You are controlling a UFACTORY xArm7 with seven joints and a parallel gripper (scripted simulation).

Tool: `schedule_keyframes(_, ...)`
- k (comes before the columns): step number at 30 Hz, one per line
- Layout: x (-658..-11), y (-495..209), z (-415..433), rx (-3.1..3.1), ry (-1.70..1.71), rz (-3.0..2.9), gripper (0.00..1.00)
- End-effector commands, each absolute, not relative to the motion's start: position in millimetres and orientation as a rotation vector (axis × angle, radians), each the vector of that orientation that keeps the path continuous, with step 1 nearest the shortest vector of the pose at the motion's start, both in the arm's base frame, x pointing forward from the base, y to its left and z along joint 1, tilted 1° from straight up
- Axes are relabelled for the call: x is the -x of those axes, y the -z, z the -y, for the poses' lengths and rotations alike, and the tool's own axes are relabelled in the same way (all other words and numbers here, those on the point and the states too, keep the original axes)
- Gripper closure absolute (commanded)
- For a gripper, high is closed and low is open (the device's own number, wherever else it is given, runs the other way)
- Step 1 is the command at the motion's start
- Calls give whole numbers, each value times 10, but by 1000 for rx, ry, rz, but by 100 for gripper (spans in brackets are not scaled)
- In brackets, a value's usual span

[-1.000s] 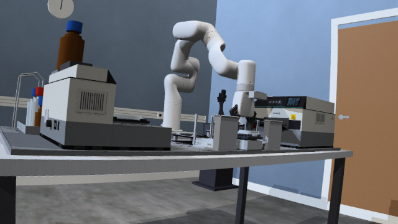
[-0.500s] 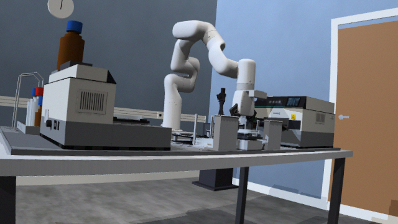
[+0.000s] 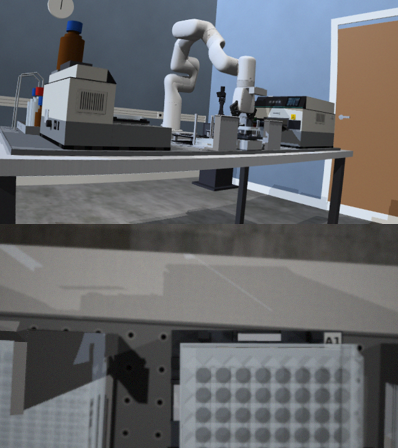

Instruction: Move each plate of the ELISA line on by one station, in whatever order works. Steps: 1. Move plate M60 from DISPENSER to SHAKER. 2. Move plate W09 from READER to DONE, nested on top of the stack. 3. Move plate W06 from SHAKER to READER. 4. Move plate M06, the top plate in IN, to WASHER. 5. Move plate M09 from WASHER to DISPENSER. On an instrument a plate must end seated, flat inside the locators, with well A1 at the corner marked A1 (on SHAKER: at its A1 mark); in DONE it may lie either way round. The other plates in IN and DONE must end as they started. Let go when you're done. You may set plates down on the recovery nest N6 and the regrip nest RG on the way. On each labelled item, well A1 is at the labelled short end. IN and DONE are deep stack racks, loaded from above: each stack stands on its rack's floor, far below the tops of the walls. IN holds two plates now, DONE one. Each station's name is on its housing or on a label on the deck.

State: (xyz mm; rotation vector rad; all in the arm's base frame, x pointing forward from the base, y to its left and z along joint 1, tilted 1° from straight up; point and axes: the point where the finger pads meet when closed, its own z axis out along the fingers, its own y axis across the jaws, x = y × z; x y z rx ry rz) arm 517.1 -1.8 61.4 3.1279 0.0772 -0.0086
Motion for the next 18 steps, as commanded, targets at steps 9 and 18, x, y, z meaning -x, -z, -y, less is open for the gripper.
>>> schedule_keyframes(9, -5187, -791, 16, -3128, 2, -77, 100)
schedule_keyframes(18, -5187, -884, 15, -3128, 2, -77, 100)
